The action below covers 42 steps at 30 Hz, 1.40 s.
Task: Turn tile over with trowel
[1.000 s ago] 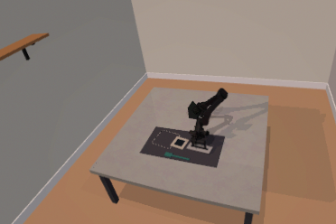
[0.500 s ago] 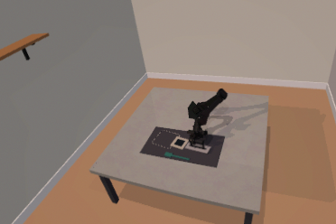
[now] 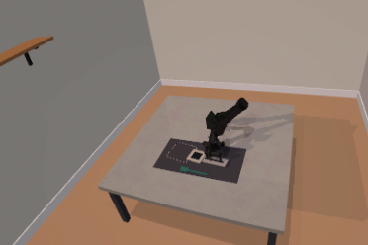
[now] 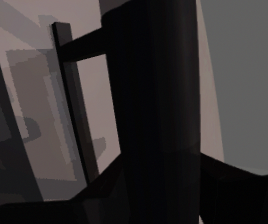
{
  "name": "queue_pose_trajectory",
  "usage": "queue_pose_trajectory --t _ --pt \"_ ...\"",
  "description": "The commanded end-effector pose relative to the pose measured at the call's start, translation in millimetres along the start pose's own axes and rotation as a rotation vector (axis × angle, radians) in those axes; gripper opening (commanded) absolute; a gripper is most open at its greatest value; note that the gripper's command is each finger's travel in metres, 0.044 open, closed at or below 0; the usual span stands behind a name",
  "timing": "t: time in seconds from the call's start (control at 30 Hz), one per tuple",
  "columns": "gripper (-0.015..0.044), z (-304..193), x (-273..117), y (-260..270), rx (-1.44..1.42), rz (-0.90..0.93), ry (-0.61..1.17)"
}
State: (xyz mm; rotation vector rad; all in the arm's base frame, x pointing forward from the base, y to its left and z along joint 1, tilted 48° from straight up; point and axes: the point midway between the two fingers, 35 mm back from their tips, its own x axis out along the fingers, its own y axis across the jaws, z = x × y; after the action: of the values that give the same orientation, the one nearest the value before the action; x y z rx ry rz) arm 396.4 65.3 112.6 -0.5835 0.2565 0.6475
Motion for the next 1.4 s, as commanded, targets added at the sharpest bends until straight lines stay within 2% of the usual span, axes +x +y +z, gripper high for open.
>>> queue_pose_trajectory --t 0.0,0.6,0.9,1.37 --pt "0.0 -13.8 -1.2 -2.4 0.008 -0.009 0.019" --pt "0.0 -20.9 -4.0 -4.4 -0.007 -0.009 0.032" --pt "0.0 -19.6 -18.7 -21.6 -0.071 -0.008 0.087" --pt "0.0 -44.1 -41.6 -47.6 -0.074 -0.008 0.09"
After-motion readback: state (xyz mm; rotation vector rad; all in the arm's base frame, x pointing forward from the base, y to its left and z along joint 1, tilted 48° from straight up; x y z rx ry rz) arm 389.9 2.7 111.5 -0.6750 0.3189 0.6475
